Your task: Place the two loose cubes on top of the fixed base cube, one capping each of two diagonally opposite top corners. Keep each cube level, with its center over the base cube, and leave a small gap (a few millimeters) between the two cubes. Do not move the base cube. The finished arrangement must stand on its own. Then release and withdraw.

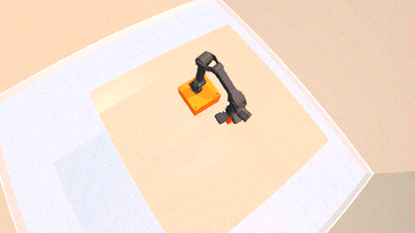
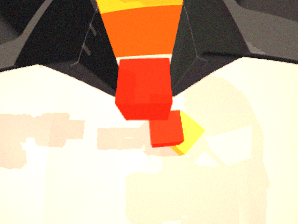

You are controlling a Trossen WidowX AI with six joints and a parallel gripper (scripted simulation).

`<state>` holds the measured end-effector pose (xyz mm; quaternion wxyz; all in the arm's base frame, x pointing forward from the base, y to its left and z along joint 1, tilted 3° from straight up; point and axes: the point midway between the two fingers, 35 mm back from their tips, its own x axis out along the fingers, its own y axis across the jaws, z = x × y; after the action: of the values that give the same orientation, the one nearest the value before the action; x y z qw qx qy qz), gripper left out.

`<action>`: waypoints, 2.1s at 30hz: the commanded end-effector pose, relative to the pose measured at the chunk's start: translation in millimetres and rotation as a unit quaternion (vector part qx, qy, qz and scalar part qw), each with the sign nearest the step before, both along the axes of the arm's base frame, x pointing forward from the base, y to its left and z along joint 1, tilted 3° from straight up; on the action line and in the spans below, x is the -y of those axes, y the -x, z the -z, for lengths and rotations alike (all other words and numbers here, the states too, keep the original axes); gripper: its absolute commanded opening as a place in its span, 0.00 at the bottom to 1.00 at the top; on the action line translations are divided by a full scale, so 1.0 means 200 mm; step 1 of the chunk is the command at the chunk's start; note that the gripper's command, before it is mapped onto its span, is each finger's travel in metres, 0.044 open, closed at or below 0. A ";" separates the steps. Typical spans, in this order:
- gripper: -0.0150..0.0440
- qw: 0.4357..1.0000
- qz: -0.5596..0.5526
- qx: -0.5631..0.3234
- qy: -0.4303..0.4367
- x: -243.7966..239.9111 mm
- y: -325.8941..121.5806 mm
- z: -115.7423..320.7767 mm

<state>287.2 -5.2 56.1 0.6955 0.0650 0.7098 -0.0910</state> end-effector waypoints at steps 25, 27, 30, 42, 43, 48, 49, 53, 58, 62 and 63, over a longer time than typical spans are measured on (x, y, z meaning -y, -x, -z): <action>0.43 0.908 0.418 0.016 0.006 -0.17 -0.08 0.01; 0.43 0.895 0.446 0.016 0.006 -0.18 -0.08 0.01; 0.43 0.873 0.487 0.018 0.007 -0.20 -0.09 0.01; 0.43 0.768 0.640 0.022 0.011 -0.28 -0.11 0.02; 0.43 0.758 0.652 0.022 0.011 -0.29 -0.11 0.02; 0.43 0.721 0.692 0.023 0.012 -0.31 -0.12 0.02; 0.43 0.721 0.692 0.023 0.012 -0.31 -0.12 0.02; 0.43 0.721 0.692 0.023 0.012 -0.31 -0.12 0.03; 0.43 0.720 0.694 0.023 0.012 -0.30 -0.11 0.10; 0.43 0.718 0.695 0.023 0.012 -0.30 -0.11 0.16; 0.43 0.718 0.695 0.023 0.012 -0.30 -0.11 0.17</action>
<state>312.5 54.8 31.9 0.4584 0.5351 0.4467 -0.5514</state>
